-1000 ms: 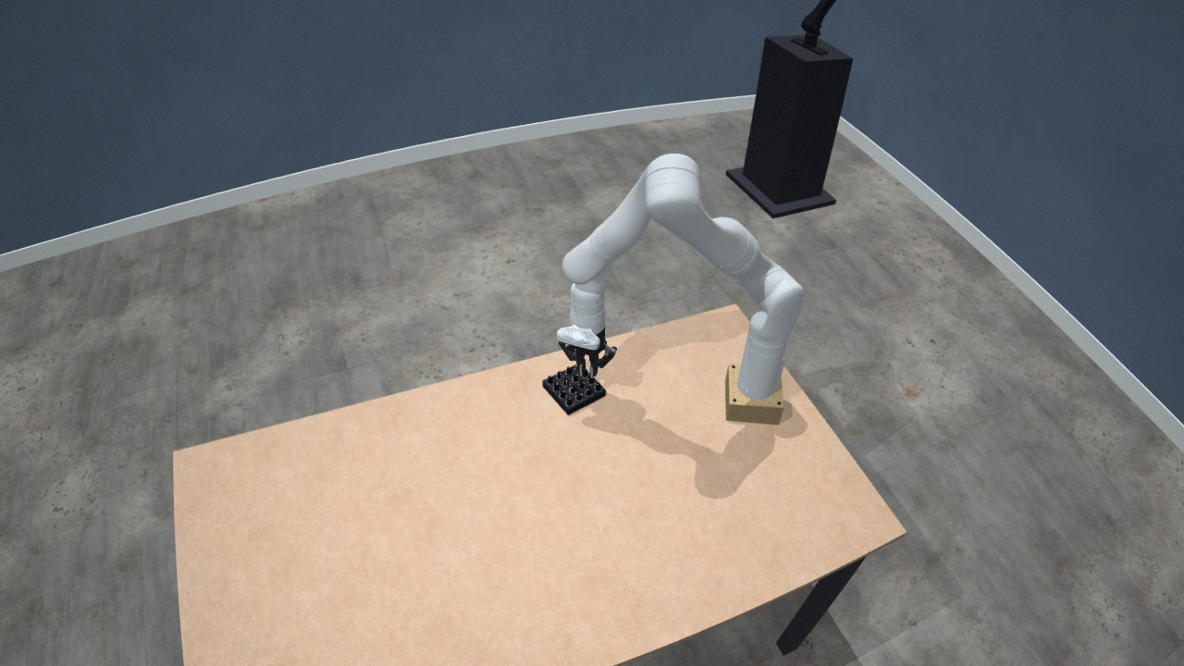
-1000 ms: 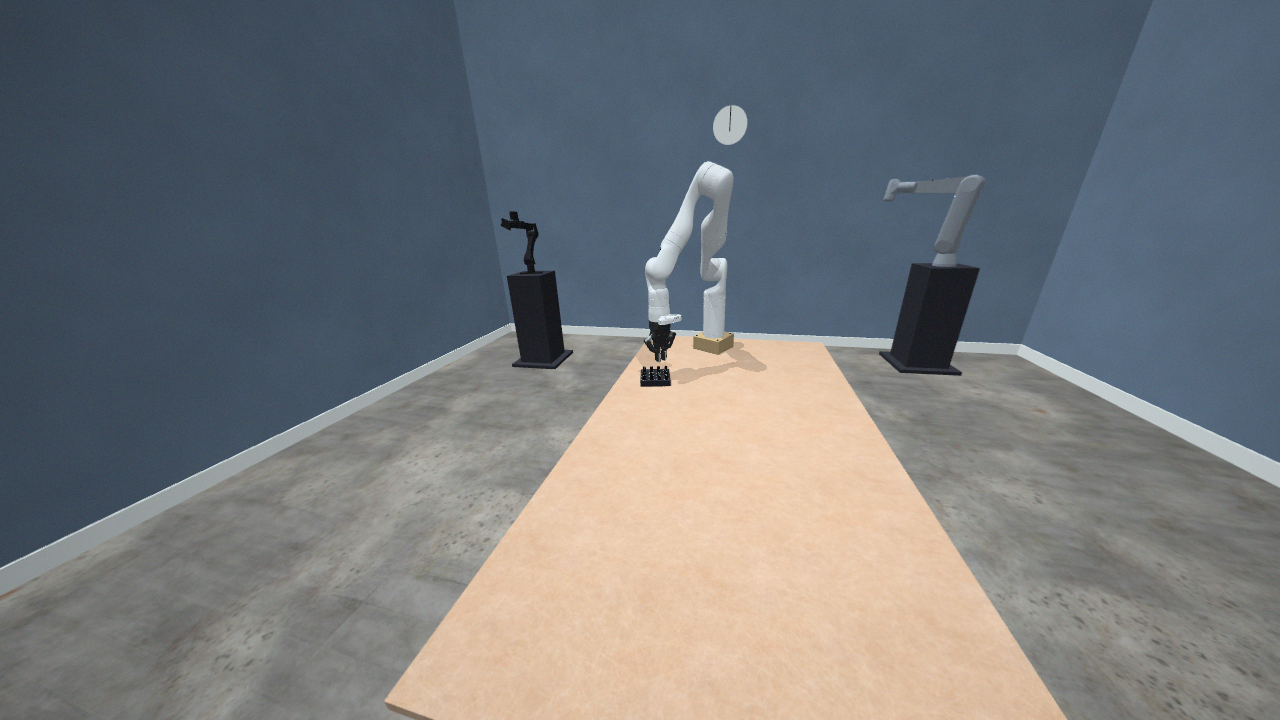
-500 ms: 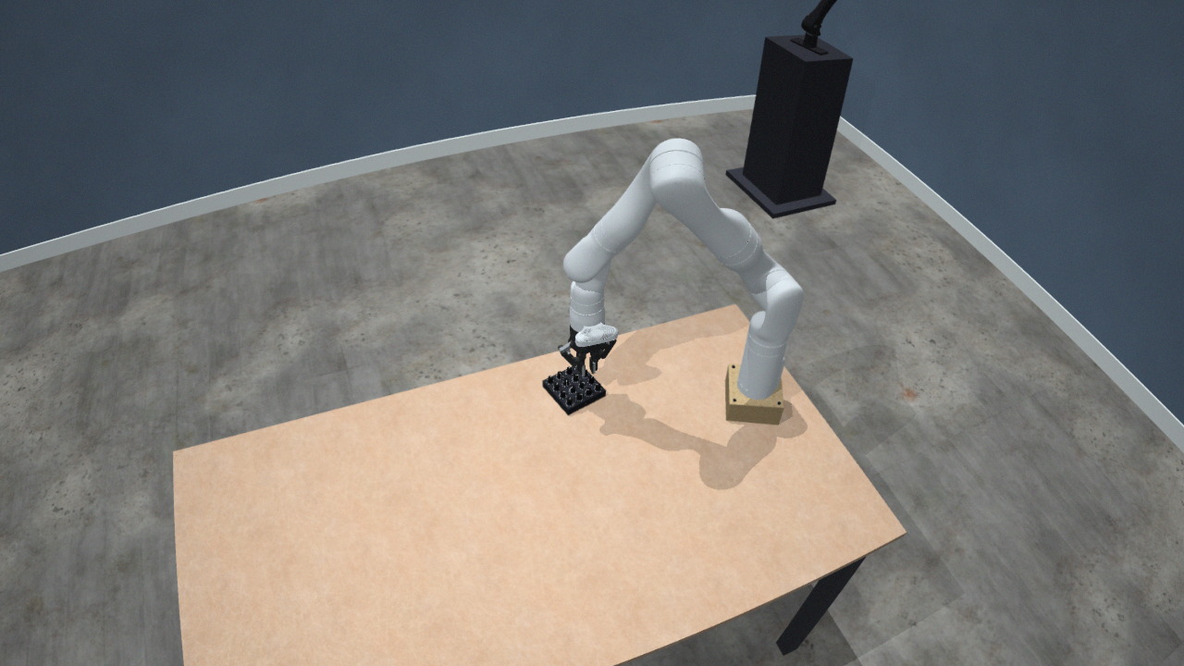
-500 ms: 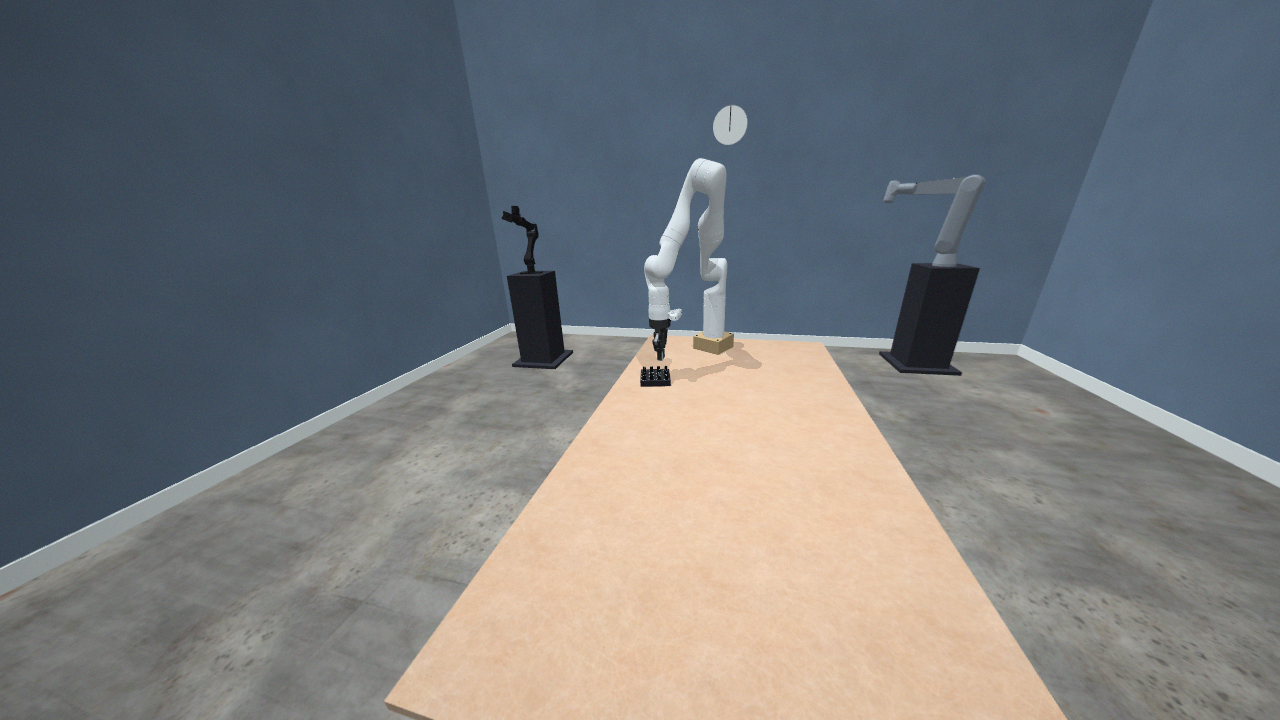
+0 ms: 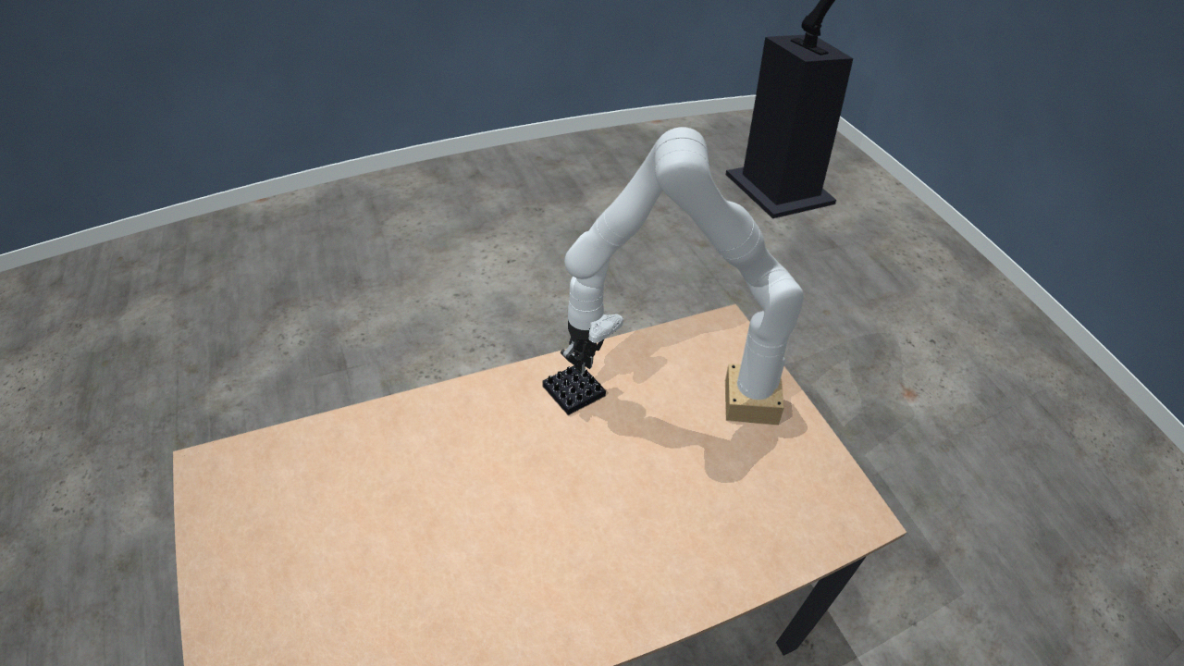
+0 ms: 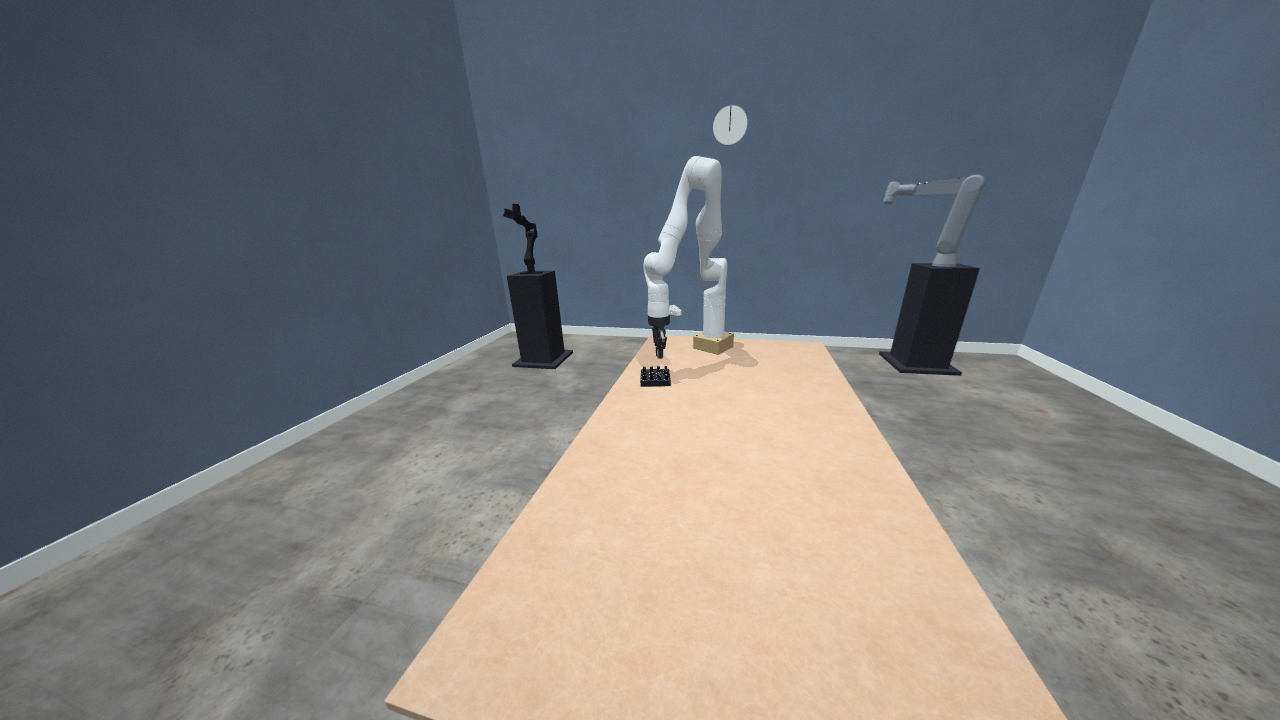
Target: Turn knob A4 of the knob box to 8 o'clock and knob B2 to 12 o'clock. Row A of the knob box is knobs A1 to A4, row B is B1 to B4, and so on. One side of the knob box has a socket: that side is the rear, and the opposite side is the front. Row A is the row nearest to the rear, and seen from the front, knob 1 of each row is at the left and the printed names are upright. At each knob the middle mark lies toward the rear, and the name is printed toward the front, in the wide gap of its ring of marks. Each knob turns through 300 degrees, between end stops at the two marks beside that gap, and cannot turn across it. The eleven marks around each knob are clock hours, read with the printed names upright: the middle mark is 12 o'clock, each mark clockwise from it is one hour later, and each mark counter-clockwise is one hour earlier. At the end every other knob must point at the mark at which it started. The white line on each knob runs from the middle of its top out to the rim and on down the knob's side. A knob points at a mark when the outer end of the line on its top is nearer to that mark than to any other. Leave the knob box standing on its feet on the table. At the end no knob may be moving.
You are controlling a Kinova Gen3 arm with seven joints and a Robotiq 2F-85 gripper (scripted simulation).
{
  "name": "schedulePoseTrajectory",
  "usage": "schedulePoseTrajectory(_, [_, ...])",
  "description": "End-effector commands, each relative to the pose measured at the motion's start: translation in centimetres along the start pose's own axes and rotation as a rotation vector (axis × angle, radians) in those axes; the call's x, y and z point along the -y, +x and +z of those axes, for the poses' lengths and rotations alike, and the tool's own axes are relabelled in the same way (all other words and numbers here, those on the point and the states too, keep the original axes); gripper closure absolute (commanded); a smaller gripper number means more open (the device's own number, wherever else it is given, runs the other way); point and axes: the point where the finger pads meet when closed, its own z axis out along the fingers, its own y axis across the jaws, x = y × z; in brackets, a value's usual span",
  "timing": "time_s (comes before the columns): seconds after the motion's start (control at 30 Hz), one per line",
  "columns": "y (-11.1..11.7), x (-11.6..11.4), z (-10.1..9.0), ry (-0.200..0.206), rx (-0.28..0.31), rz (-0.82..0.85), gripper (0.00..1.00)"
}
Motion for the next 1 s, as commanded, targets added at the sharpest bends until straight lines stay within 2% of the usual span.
schedulePoseTrajectory(0.0, [-0.26,0.03,-0.25,-0.007,0.003,0.0,0.81])
schedulePoseTrajectory(0.23, [-0.36,-0.05,-0.38,-0.01,0.007,-0.061,0.81])
schedulePoseTrajectory(0.97, [-0.36,-0.06,-0.39,-0.01,0.007,-0.064,0.81])
